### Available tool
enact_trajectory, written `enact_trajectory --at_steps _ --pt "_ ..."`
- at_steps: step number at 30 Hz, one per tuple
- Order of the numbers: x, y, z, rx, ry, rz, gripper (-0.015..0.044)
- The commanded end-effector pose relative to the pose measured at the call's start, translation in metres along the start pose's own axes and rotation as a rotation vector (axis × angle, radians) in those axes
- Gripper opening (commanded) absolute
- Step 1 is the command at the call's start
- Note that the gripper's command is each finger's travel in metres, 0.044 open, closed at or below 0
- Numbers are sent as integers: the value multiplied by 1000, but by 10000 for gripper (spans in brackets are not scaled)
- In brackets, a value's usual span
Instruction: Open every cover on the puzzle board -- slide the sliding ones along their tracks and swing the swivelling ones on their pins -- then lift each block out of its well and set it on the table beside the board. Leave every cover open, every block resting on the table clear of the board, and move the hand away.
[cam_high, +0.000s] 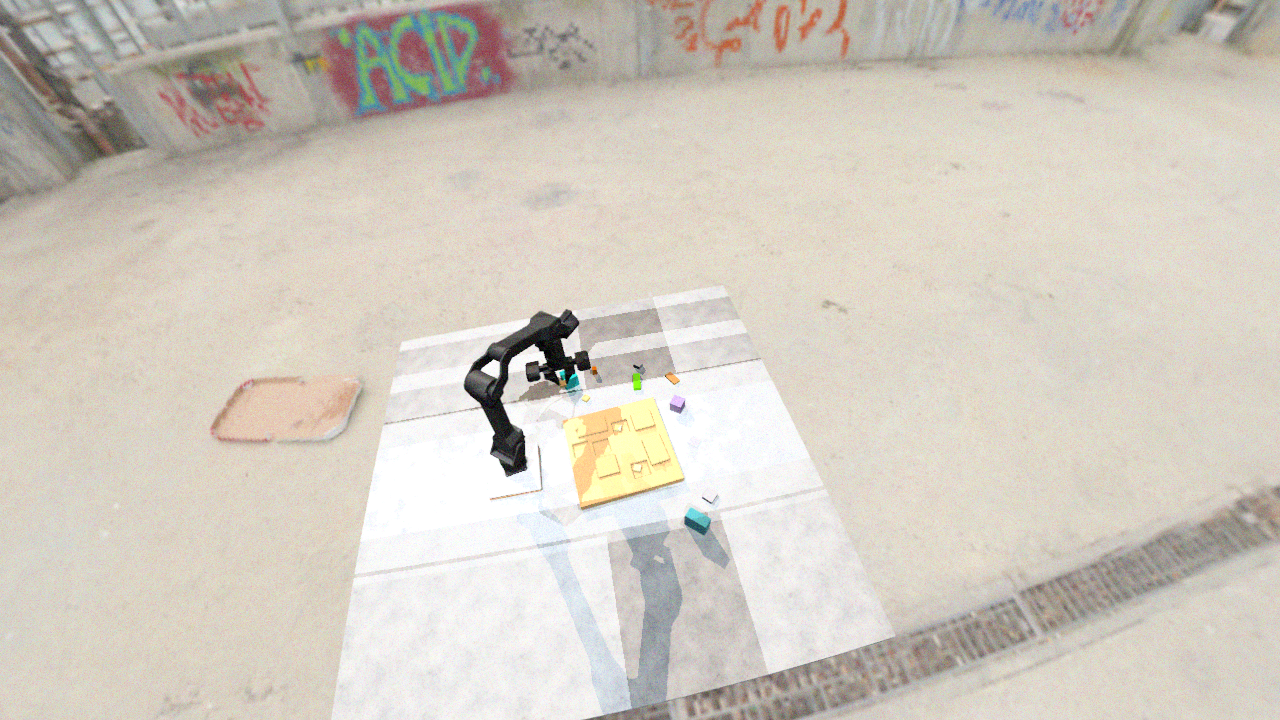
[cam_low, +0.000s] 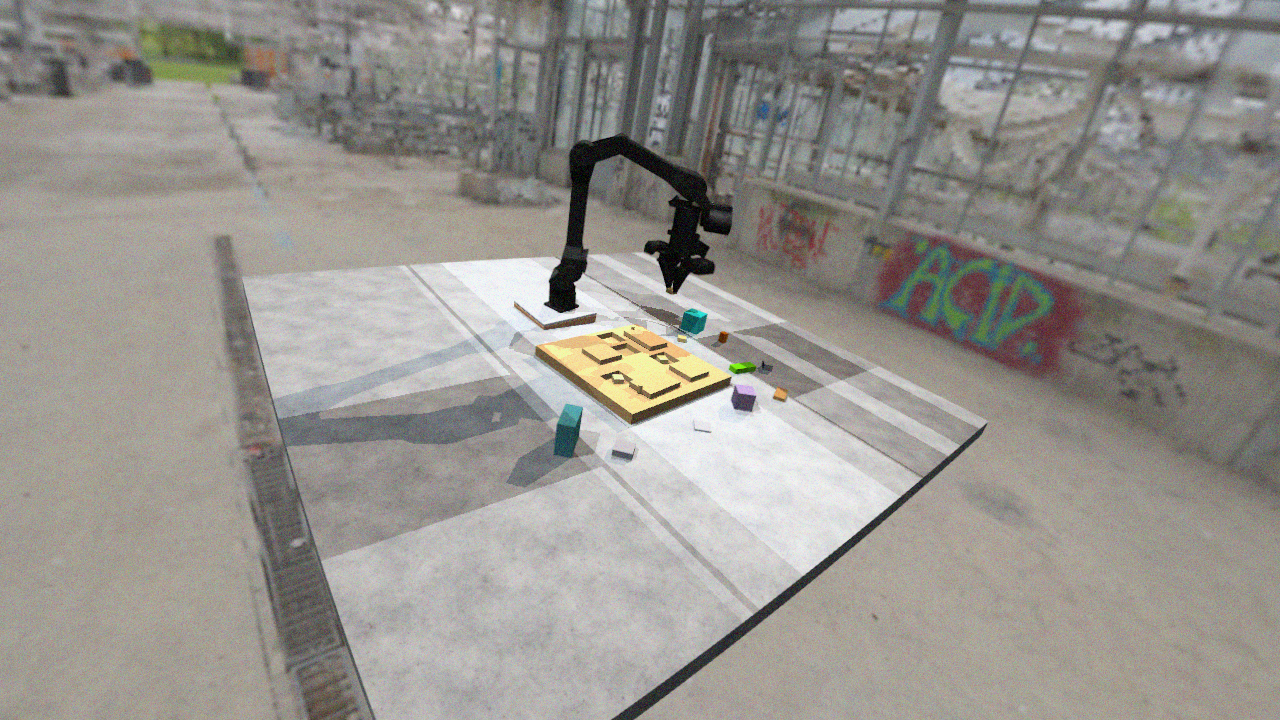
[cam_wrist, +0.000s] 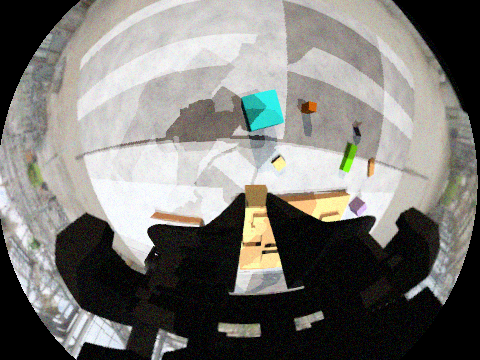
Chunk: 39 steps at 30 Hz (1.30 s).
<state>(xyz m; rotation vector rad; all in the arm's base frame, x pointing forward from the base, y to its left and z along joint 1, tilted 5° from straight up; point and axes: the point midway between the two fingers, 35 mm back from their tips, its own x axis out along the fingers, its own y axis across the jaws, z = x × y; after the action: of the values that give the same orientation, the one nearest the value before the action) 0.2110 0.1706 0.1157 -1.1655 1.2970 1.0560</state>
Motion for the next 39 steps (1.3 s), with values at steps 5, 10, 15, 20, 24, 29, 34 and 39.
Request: enact_trajectory --at_steps 5,10,15,20,24,29,34,39 --pt "6 2 5 6 -1 3 80" --pt "15 1 7 6 -1 3 80" --pt "23 1 7 6 -1 3 80" --pt "31 0 8 6 -1 3 80" --pt "38 0 9 6 -1 3 80" --pt "46 0 9 6 -1 3 80" --pt "54 -1 9 6 -1 3 80" --pt "62 0 9 6 -1 2 80"
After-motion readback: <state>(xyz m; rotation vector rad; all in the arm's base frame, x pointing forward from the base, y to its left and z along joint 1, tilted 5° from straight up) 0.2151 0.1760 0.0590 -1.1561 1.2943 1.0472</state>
